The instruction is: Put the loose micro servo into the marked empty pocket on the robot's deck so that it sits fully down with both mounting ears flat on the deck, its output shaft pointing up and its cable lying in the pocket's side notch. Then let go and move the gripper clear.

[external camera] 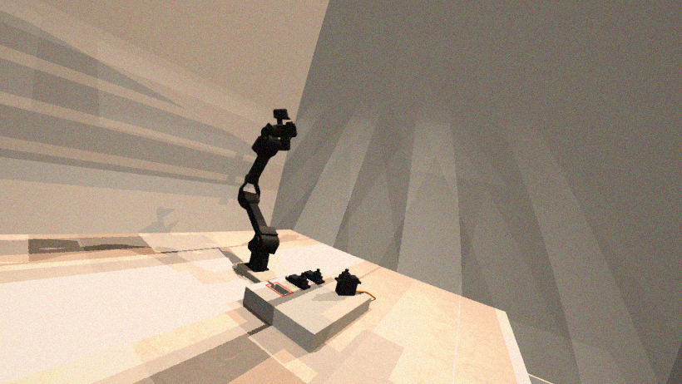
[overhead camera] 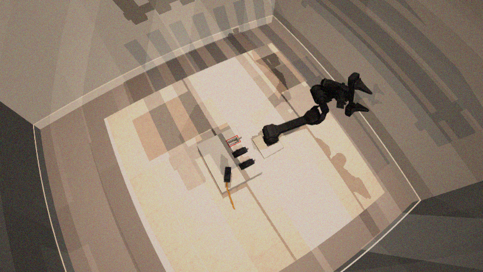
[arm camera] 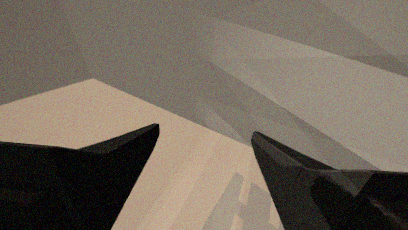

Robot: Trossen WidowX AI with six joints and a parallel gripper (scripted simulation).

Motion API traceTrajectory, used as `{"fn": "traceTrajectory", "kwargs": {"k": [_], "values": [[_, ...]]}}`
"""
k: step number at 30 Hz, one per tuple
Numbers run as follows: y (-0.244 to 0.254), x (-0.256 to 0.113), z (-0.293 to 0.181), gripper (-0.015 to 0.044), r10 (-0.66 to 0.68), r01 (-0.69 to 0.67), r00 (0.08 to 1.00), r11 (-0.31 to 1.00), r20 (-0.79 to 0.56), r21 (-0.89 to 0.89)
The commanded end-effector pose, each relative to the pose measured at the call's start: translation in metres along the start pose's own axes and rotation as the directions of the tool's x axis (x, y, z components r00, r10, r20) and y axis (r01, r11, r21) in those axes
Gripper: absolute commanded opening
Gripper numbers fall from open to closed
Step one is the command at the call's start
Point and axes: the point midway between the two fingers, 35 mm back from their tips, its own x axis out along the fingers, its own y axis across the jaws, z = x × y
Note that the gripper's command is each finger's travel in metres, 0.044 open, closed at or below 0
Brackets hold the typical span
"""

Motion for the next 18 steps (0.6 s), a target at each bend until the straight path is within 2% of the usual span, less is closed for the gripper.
{"fn": "traceTrajectory", "kwargs": {"k": [1, 2, 18], "values": [[0.001, 0.0, 0.001, 0.0426, 0.002, -0.002, 1.0, 1.0, 0.001, 0.004], [0.002, 0.0, 0.002, 0.044, 0.005, -0.005, 1.0, 1.0, 0.002, 0.011], [0.029, -0.009, 0.027, 0.044, 0.097, -0.1, 0.995, 0.974, 0.026, 0.203]]}}
